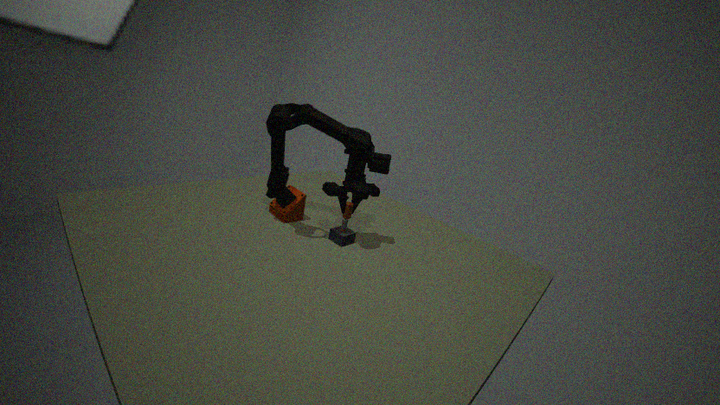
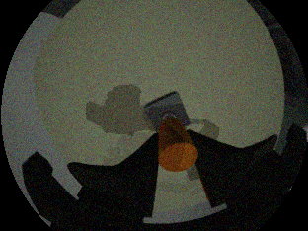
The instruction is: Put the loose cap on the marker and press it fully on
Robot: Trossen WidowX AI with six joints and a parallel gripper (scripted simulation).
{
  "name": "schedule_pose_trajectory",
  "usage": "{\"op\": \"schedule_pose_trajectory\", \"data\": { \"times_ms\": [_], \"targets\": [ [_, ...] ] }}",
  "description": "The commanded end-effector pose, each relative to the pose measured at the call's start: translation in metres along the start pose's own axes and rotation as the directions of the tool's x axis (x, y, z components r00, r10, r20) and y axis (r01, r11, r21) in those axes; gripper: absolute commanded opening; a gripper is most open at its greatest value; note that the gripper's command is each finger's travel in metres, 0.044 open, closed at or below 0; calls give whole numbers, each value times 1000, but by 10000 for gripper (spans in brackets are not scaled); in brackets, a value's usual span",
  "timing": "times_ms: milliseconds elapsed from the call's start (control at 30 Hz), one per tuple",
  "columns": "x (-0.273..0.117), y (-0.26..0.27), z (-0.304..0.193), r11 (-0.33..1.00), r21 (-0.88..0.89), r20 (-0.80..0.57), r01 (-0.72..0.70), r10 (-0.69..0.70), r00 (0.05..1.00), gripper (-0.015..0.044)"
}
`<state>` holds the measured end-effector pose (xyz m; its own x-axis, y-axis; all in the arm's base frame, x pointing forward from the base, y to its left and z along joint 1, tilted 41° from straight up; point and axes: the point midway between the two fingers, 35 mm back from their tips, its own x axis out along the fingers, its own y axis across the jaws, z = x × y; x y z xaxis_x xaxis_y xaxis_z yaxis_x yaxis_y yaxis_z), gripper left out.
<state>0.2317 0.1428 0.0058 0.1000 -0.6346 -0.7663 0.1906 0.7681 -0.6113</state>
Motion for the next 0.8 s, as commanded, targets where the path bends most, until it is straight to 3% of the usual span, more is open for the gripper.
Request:
{"op": "schedule_pose_trajectory", "data": {
  "times_ms": [0, 767],
  "targets": [
    [7, -1, -1, 1000, -6, 1, 6, -6, 1000, 0],
    [39, -2, -1, 1000, -5, 2, 7, -7, 1000, 0]
  ]
}}
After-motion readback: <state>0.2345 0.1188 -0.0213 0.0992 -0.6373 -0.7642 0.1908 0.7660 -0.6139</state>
